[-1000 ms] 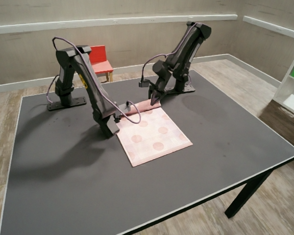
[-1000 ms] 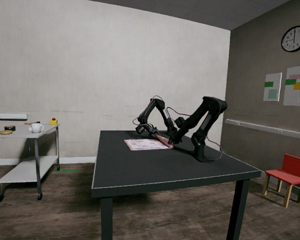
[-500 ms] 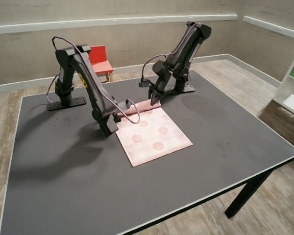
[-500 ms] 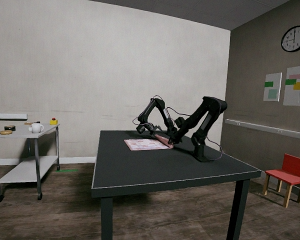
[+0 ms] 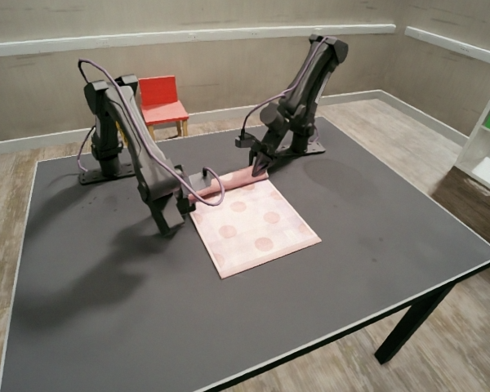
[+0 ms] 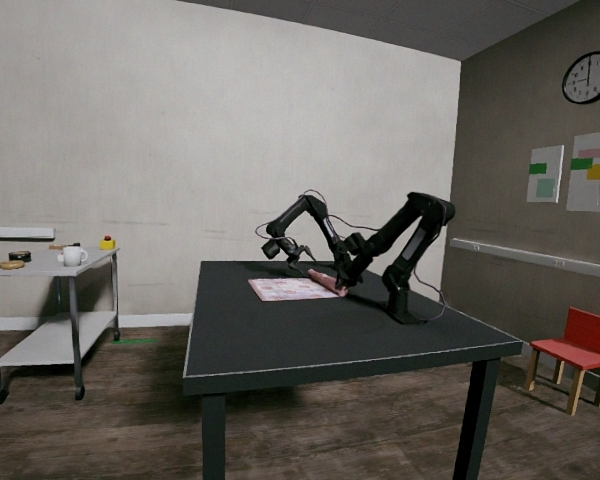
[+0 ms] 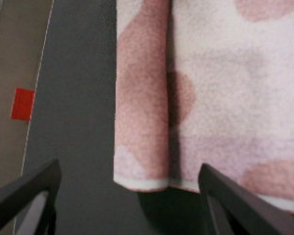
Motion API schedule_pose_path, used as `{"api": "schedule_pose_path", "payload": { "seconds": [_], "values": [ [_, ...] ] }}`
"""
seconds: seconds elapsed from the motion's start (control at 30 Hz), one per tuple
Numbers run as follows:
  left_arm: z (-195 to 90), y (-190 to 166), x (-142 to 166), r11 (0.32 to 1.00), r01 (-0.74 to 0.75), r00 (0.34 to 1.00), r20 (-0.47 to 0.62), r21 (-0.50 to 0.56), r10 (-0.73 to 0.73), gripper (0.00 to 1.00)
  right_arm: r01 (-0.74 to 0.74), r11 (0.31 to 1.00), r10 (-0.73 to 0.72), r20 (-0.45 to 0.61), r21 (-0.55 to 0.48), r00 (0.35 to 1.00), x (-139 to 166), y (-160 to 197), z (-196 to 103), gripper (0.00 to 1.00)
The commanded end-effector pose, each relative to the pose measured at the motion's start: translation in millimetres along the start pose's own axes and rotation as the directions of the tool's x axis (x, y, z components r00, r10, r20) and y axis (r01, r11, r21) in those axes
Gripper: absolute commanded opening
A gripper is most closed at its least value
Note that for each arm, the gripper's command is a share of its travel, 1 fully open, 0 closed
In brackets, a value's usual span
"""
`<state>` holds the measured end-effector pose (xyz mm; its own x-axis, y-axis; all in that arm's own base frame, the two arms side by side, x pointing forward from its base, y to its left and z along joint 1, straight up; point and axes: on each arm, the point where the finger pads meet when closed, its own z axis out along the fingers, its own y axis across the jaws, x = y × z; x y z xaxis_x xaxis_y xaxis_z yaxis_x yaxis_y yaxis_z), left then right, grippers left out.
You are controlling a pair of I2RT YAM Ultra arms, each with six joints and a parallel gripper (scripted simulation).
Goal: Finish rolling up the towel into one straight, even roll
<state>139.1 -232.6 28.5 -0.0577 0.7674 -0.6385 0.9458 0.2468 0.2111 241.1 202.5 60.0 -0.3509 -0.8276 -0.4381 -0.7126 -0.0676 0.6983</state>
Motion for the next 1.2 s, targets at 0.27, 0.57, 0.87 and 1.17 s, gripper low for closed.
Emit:
{"api": "schedule_pose_path", "payload": {
  "seconds": [0.27,0.57,0.87,1.17],
  "values": [
    [-1.3,-6.0,-2.7,0.953,0.176,0.984,-0.042,0.246,-0.17,0.23,0.067,0.998,-0.066,-0.017,0.021,0.998,-5.3,10.8,-15.6,0.87],
    [-3.5,-5.4,-4.6,0.833,0.343,0.938,-0.109,0.435,-0.329,0.23,0.28,0.91,-0.281,-0.044,0.306,0.959,-9.7,21.0,-1.3,0.91],
    [-5.1,-4.9,-5.9,0.708,0.446,0.888,-0.174,0.548,-0.425,0.23,0.448,0.71,-0.458,-0.127,0.544,0.88,-14.0,30.7,12.5,0.93],
    [-6.4,-4.5,-7.1,0.574,0.523,0.835,-0.242,0.63,-0.495,0.23,0.548,0.457,-0.574,-0.239,0.7,0.783,-17.7,39.4,24.7,0.97]
  ]
}}
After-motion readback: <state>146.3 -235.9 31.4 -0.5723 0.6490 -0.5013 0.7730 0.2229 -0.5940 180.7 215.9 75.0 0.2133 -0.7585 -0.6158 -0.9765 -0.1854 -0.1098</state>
